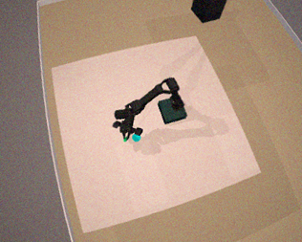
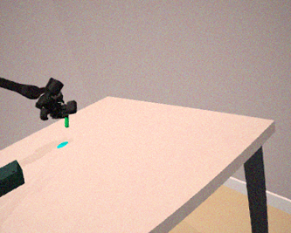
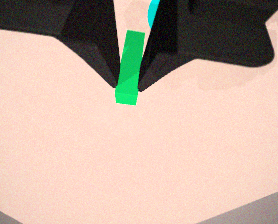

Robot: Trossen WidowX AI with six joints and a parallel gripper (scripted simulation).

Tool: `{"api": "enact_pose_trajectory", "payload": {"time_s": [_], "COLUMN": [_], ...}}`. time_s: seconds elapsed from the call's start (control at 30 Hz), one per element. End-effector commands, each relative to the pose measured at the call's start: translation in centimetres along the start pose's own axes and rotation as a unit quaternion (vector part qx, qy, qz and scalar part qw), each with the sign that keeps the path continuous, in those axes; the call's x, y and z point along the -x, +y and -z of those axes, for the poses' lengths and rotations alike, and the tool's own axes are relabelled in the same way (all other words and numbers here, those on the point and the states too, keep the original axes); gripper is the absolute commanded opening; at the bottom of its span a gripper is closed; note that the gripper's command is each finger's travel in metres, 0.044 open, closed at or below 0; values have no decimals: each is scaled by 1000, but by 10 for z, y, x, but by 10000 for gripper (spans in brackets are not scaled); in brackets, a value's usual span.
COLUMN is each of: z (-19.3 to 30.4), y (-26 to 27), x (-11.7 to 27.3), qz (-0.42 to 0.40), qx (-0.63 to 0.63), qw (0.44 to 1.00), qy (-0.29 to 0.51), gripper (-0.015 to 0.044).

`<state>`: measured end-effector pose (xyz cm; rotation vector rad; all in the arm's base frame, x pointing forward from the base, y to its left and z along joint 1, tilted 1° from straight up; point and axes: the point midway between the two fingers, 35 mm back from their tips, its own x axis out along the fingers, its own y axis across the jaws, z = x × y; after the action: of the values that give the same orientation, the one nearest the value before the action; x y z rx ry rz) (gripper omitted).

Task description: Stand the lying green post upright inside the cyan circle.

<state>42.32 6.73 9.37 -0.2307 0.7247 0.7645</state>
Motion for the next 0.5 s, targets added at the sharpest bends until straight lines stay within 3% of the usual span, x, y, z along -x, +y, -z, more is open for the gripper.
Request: {"api": "enact_pose_trajectory", "payload": {"time_s": [0.0,0.47], "z": [1,2], "y": [0,-3], "x": [0,3], "qz": [-3,-8], "qx": [-4,-7], "qw": [1000,998], "qy": [-13,-57], "gripper": [23,23]}}
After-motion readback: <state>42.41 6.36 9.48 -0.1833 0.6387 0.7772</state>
